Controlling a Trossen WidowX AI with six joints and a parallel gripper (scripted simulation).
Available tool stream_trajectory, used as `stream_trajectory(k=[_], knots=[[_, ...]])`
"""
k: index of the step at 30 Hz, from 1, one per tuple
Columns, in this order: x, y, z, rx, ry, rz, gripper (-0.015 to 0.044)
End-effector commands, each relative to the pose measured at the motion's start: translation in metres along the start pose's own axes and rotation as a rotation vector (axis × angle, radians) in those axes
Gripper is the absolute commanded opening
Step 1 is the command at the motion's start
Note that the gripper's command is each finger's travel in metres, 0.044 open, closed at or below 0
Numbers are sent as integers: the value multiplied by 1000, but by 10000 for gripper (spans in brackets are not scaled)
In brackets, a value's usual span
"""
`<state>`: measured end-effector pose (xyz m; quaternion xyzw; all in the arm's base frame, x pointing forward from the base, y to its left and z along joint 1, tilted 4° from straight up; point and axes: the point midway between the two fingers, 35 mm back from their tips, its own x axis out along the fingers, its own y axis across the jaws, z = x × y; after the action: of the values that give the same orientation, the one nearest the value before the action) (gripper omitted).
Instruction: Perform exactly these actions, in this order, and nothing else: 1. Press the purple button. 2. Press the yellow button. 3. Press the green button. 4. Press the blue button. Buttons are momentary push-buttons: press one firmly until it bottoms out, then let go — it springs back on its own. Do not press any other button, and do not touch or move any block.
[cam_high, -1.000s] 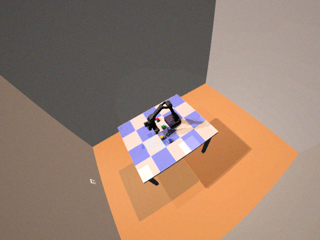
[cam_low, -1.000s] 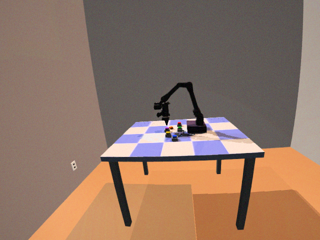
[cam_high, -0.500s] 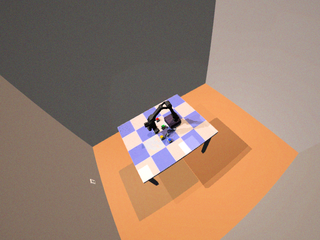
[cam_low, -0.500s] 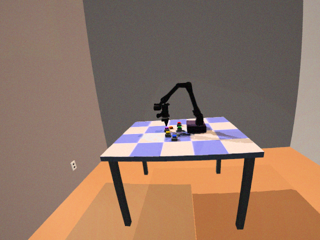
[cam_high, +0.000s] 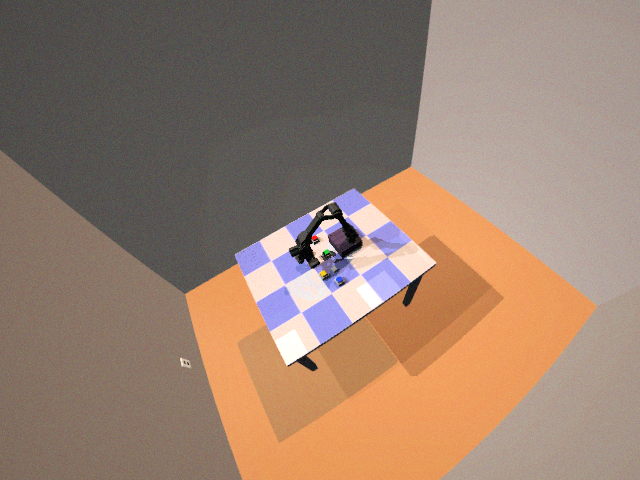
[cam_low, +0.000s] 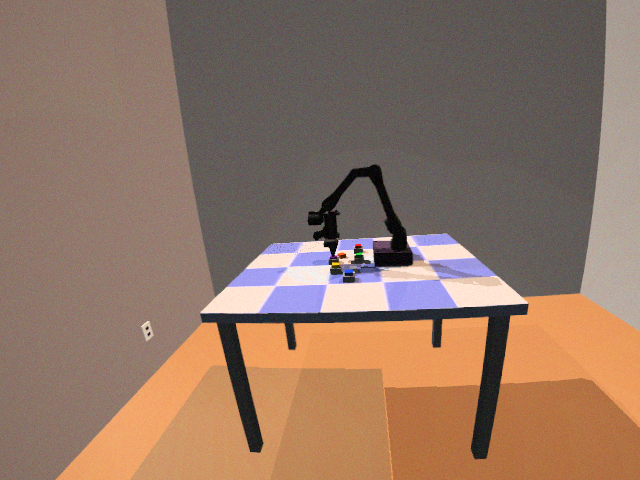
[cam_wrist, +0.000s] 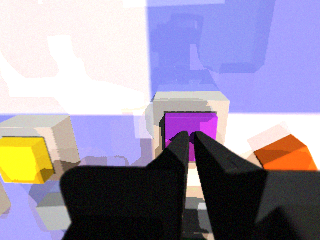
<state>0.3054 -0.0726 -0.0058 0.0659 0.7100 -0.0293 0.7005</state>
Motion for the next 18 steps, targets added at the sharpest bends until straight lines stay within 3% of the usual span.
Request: stream_trajectory(k=[1,15,18], knots=[[3,0,-2,5,8,1,20],[3,0,-2,5,8,1,20],[-27,0,-1,4,7,1,20]])
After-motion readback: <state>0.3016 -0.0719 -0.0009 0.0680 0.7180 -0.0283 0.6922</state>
